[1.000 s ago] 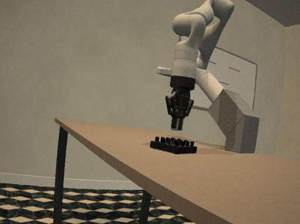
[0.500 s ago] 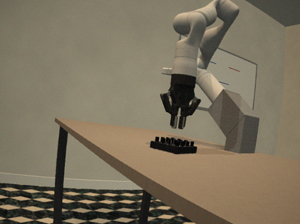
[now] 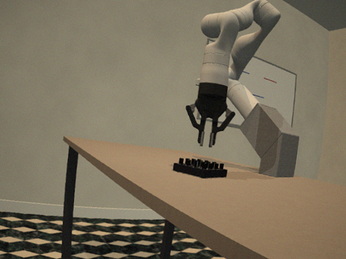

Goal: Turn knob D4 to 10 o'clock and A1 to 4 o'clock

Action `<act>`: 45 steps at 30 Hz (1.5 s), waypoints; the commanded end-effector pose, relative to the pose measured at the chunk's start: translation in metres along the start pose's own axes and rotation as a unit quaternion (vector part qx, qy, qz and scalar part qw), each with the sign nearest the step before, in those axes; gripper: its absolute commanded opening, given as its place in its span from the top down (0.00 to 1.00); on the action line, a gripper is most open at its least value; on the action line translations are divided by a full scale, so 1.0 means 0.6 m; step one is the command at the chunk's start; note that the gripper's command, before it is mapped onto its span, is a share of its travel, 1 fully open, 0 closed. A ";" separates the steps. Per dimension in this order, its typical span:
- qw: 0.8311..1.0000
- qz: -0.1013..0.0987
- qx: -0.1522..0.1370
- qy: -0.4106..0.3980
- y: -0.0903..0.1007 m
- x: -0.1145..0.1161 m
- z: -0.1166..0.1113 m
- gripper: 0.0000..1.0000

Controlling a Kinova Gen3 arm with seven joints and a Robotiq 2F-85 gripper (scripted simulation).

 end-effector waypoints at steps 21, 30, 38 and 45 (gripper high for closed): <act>0.985 0.002 -0.014 -0.174 0.014 0.009 0.013 0.81; 0.981 0.003 -0.015 -0.192 0.015 0.010 0.014 0.81; 0.980 0.003 -0.015 -0.197 0.016 0.010 0.015 0.81; 0.980 0.003 -0.015 -0.197 0.016 0.010 0.015 0.81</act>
Point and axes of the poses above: the point where the finger pads meet when closed, its own y axis back along the fingers, its own x axis across the jaws, z = x × y, the point moved 1 cm from there along y, back along the fingers, and after that the axes turned 13 degrees about -y, right-handed, at the moved point
